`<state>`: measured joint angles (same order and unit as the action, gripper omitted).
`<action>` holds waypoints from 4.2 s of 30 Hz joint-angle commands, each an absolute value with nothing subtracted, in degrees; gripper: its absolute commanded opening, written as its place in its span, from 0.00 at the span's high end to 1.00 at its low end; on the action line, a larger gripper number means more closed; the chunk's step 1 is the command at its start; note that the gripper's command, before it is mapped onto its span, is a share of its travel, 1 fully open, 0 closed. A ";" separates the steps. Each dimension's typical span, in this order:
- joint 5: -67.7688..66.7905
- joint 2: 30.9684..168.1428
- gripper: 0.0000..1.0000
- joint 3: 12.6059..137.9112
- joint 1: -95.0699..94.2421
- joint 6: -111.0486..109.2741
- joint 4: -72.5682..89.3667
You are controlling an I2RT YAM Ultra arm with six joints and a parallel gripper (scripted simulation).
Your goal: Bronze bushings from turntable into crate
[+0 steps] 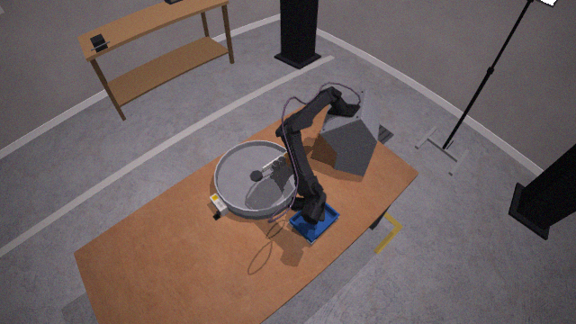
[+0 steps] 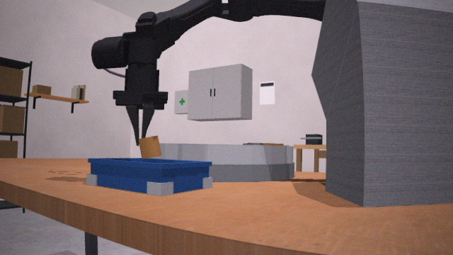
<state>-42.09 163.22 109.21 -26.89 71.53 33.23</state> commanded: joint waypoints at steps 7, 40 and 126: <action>-42.90 161.49 1.00 110.78 -29.58 72.10 33.99; -42.85 165.76 1.00 111.87 -27.46 69.16 29.87; -42.37 167.36 1.00 111.22 -25.41 65.72 26.19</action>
<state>-42.00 167.92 111.20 -23.31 66.28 26.46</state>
